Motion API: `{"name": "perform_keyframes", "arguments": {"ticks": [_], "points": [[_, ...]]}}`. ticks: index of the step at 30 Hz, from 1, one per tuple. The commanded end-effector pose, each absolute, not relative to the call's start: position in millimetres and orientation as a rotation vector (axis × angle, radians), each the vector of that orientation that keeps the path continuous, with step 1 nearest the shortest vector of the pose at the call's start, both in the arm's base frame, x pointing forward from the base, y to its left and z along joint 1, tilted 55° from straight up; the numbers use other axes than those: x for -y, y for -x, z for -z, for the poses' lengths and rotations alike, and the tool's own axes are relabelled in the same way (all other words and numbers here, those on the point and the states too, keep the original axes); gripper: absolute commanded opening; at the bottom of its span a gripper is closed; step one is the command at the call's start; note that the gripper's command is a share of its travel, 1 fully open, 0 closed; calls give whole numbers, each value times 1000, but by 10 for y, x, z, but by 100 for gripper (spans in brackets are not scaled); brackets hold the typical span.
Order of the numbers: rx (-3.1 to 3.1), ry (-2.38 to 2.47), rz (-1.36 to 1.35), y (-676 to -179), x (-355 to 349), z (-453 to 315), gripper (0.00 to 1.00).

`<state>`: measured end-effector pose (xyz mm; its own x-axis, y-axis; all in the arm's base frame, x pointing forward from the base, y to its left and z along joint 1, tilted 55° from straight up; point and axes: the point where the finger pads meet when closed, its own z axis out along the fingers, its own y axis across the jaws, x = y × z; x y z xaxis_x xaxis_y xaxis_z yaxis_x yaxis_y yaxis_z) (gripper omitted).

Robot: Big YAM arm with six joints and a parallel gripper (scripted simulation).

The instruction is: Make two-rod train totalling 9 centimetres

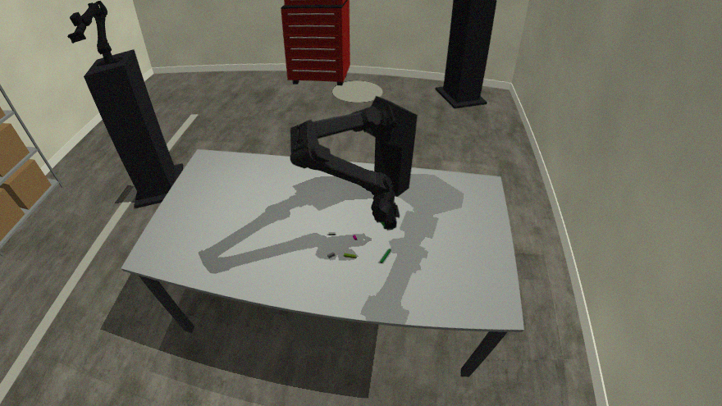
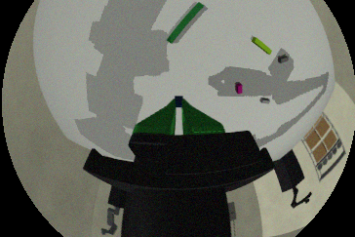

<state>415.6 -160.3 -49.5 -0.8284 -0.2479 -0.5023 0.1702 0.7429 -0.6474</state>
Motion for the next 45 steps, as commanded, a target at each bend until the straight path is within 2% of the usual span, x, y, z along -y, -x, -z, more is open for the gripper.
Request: {"name": "perform_keyframes", "arguments": {"ticks": [1,17,45], "points": [[-2361,62,967,-4197,1724,573,4],[-2361,63,968,-4450,2036,860,4],[-2351,71,960,-4459,1977,812,4]]}}
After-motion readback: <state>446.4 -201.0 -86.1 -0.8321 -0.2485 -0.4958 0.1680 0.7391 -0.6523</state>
